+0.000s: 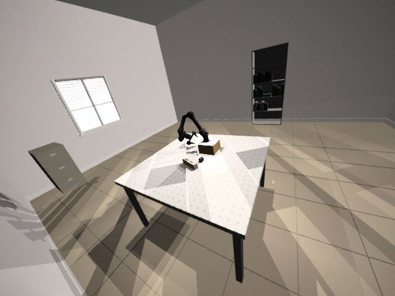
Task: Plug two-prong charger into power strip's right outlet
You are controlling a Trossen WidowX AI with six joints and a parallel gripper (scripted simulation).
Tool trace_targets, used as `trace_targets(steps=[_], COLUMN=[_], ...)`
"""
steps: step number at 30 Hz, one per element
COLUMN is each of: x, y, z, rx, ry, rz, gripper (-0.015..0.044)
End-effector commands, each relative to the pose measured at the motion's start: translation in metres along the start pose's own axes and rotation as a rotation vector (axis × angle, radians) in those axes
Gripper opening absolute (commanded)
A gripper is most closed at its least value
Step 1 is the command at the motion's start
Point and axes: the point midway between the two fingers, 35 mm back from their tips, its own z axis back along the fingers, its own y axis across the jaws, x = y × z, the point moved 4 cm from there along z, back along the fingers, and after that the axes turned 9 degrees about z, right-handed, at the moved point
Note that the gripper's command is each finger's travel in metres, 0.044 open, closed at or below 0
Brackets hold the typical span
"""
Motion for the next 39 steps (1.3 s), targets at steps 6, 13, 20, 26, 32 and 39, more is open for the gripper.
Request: trace_targets(steps=[6, 13, 20, 26, 32, 39], x=[-0.014, -0.027, -0.042, -0.056, -0.072, -0.09], y=[0.02, 0.034, 0.047, 0.058, 0.067, 0.077], z=[0.02, 0.032, 0.044, 0.054, 0.063, 0.072], rx=[0.052, 0.078, 0.116, 0.146, 0.174, 0.187], ry=[-0.077, -0.127, -0.161, -0.19, -0.219, -0.277], rz=[0.11, 0.187, 0.278, 0.359, 0.442, 0.551], gripper=[0.044, 0.044, 0.044, 0.044, 0.044, 0.044])
